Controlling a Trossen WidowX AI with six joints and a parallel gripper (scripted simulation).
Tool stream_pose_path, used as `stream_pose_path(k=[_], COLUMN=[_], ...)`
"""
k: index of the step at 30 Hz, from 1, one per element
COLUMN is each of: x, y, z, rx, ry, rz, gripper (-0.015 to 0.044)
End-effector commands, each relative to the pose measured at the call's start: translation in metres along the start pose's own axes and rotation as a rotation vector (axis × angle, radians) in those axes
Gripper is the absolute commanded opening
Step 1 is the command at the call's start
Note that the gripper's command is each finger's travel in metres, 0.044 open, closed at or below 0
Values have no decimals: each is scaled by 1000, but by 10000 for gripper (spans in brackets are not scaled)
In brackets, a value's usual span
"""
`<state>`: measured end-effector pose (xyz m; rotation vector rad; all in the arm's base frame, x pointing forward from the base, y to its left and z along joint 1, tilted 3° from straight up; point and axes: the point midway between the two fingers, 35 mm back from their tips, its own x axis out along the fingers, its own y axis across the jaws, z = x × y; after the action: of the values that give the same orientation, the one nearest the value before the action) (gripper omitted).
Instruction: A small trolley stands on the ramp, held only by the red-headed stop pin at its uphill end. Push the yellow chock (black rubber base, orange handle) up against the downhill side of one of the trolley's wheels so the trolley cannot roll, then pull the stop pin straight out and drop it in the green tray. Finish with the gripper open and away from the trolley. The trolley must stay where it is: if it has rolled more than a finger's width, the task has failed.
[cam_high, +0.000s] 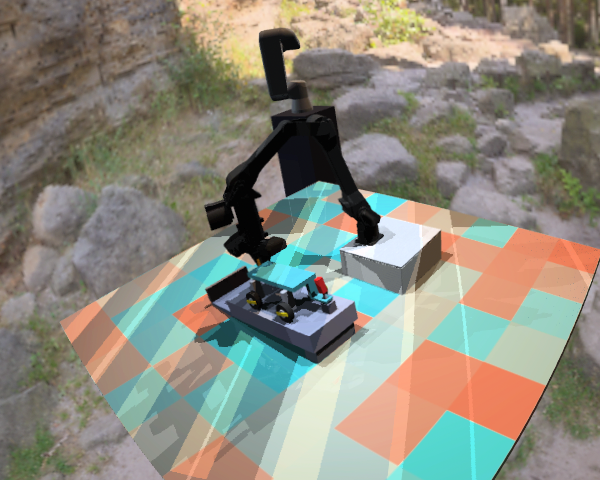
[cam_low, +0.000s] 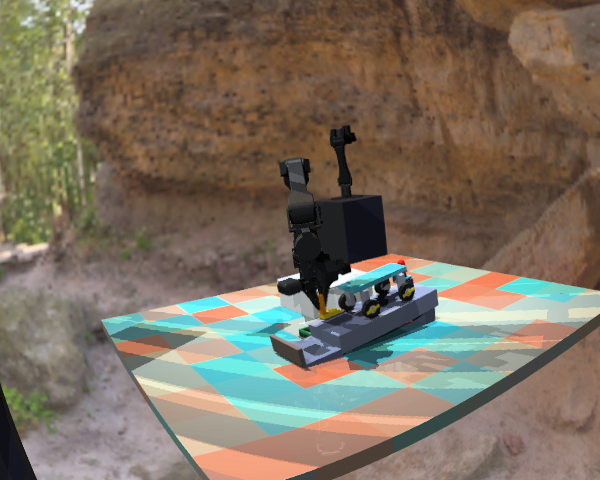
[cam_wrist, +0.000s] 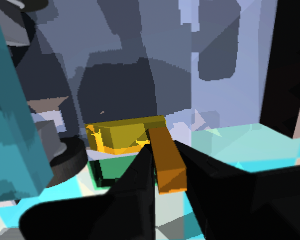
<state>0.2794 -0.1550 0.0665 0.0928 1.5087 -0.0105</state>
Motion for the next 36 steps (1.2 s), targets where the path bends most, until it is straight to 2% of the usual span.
stream_pose_path(k=[1,15,22,26,36], x=[1,-1,-1,-4,-39], y=[5,5,5,4,4], z=[-1,1,1,1,-1], rx=[3,1,1,1,3], ry=[4,0,0,0,4], rz=[10,-1,-1,1,9], gripper=[0,0,184,190,190])
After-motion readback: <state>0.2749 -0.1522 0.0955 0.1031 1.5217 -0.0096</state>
